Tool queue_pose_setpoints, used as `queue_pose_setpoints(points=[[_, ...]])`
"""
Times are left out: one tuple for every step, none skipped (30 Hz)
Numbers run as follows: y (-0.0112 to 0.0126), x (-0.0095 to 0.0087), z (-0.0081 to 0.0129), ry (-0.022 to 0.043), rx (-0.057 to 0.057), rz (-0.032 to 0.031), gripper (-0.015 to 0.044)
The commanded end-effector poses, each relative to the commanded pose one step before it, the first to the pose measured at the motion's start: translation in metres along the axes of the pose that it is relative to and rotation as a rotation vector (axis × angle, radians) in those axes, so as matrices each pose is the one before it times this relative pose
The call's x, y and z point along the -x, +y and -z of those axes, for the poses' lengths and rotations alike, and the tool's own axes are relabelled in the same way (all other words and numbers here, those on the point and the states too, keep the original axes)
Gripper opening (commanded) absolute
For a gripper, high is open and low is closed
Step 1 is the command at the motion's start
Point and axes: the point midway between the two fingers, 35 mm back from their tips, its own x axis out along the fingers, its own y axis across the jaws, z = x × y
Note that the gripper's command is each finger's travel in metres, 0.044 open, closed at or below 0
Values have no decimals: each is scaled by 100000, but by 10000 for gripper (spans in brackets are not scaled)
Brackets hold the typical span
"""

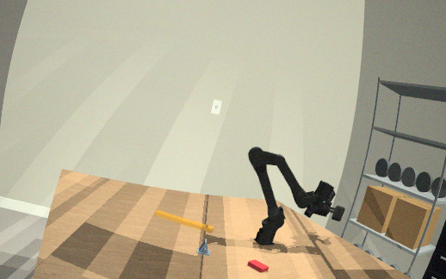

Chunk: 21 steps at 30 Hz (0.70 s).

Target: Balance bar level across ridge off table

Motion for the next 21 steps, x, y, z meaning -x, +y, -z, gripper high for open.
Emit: queue_pose_setpoints(points=[[-84, 17, 10, 96, -127, 276, 374], [-251, 51, 30, 288, -380, 828, 347], [-419, 87, 49, 477, -637, 1379, 321], [-504, 106, 59, 569, -772, 1658, 315], [-505, 107, 58, 564, -778, 1657, 315], [-506, 108, 57, 559, -783, 1656, 315], [-507, 108, 56, 554, -789, 1654, 315], [-508, 109, 55, 549, -795, 1653, 315], [-509, 109, 55, 545, -801, 1652, 315], [-510, 110, 54, 540, -807, 1650, 315], [-268, -2, 75, 601, -517, 1318, 315], [-360, -3, 100, 808, -691, 1770, 315], [-365, -3, 102, 822, -697, 1798, 315], [-401, 11, 98, 813, -745, 1842, 315], [-482, 43, 91, 791, -859, 1939, 315], [-483, 42, 90, 791, -860, 1938, 315], [-493, 56, 78, 718, -864, 1845, 315], [-518, 93, 50, 536, -879, 1614, 315], [-519, 93, 49, 531, -885, 1612, 315], [-520, 93, 48, 526, -891, 1610, 315], [-524, 98, 40, 496, -874, 1623, 315]])
